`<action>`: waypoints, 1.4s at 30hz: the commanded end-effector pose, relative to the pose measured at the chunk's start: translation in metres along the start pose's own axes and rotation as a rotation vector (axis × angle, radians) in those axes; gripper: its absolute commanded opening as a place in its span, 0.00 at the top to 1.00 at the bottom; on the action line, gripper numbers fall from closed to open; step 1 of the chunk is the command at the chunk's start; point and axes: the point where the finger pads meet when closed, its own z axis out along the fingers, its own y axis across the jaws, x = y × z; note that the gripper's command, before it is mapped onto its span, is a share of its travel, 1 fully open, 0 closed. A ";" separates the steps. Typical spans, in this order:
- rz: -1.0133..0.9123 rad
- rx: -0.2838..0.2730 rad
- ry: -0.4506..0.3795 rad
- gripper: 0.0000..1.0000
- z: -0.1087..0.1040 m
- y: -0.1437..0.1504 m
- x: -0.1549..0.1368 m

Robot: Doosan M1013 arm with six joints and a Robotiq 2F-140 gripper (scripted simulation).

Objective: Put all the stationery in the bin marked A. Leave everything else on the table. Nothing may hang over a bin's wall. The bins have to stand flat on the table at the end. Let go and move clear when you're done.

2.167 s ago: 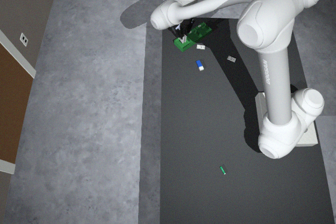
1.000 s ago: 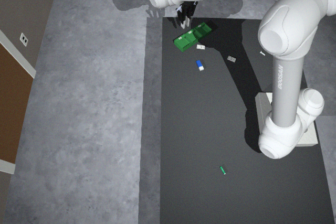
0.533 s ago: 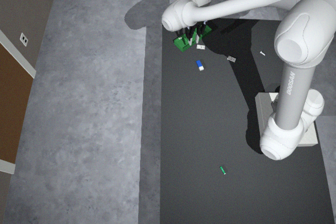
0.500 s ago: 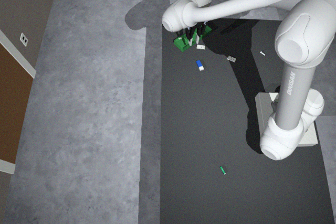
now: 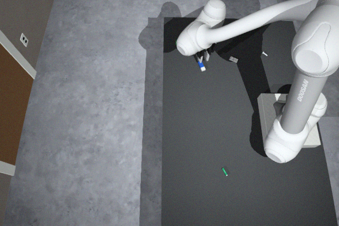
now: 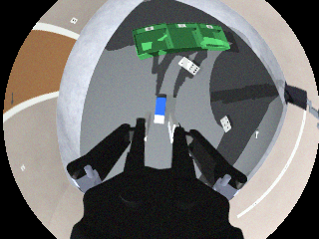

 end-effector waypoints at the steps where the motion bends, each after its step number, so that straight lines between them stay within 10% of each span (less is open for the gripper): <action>1: 0.000 0.001 0.001 0.69 0.000 0.000 0.000; 29: 0.000 0.001 0.001 0.69 0.000 -0.001 0.002; 42: 0.000 0.001 0.001 0.69 0.044 -0.001 0.002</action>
